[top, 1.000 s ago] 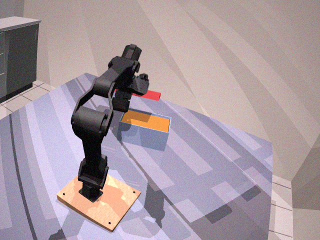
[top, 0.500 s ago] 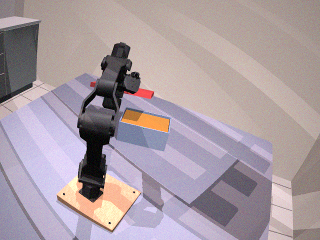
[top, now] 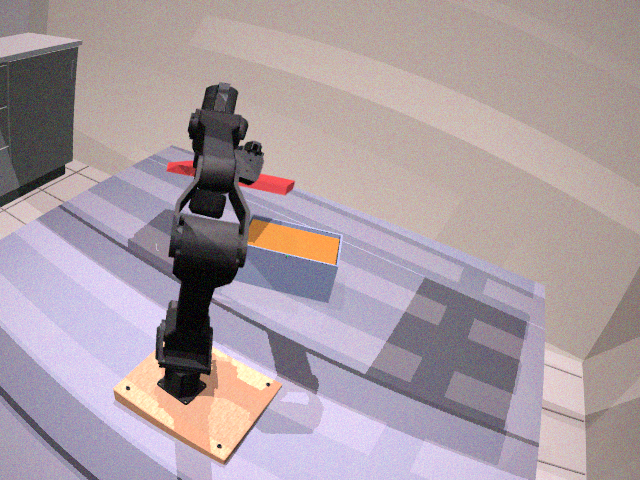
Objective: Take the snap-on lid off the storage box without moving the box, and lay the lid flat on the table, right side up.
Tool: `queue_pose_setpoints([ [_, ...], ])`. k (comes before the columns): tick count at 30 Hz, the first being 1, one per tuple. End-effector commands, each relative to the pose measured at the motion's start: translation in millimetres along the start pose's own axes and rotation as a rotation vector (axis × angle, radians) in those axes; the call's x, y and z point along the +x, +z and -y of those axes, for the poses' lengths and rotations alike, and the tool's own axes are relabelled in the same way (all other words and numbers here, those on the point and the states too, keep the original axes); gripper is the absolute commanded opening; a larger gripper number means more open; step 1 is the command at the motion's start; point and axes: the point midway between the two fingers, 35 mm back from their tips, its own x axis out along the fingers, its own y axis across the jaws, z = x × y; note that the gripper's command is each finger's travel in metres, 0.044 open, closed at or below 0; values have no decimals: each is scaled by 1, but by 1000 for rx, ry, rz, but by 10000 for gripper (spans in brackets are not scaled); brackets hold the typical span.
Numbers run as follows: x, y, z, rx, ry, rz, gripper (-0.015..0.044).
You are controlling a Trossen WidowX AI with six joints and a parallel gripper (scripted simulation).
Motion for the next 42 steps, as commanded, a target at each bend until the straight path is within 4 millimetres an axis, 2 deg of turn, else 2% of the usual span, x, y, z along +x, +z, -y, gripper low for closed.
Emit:
queue_pose_setpoints([
  [1,-2,-8,-2,7,10,2,0],
  [42,-5,-90,0,13,8,-2,0],
])
